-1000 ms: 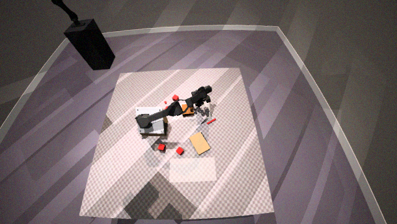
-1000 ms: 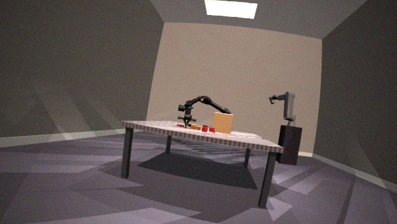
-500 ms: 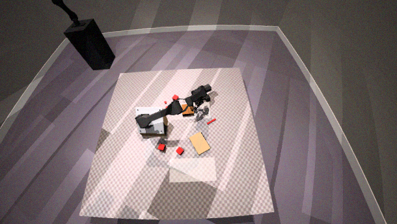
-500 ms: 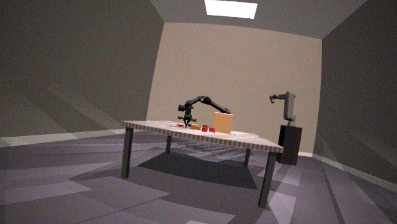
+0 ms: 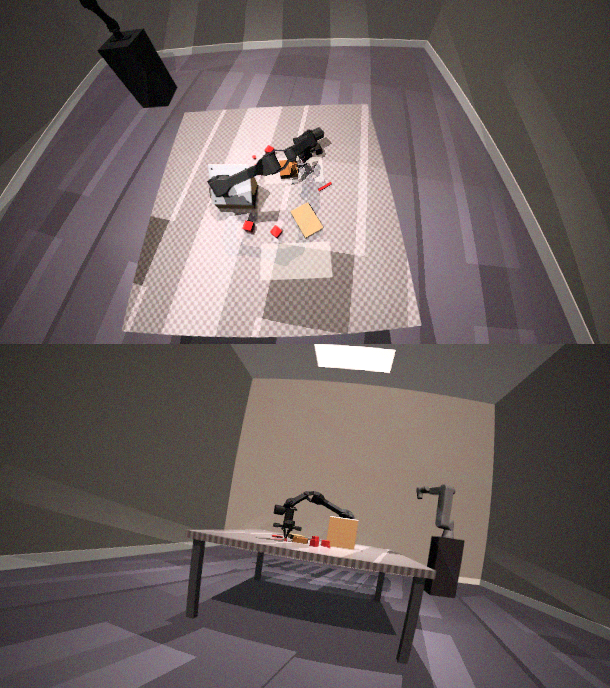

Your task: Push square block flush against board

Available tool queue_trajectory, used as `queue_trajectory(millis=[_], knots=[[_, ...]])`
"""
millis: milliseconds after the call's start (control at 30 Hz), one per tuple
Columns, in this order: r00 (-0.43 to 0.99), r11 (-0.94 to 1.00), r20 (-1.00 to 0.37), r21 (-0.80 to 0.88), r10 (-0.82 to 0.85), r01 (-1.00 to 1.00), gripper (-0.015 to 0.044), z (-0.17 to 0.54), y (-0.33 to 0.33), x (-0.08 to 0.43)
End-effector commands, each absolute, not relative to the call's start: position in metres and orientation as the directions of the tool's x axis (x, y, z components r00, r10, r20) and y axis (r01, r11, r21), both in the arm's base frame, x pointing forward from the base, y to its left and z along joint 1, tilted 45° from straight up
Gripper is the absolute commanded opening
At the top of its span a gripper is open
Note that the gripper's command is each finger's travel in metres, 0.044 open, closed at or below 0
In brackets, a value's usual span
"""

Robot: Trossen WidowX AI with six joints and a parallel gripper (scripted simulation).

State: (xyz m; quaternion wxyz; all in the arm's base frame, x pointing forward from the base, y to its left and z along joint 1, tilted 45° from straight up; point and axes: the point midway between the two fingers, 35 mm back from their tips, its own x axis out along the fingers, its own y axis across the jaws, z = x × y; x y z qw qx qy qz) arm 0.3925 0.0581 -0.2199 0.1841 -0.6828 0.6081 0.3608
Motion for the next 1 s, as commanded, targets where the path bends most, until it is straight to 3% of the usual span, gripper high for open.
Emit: queue_trajectory(millis=[0,967], knots=[[0.003,-0.192,-0.720,0.182,-0.694,-0.964,0.0000,-0.221,0.062,0.393],[0.007,-0.197,-0.724,0.178,-0.690,-0.964,0.0000,-0.234,0.075,0.387]])
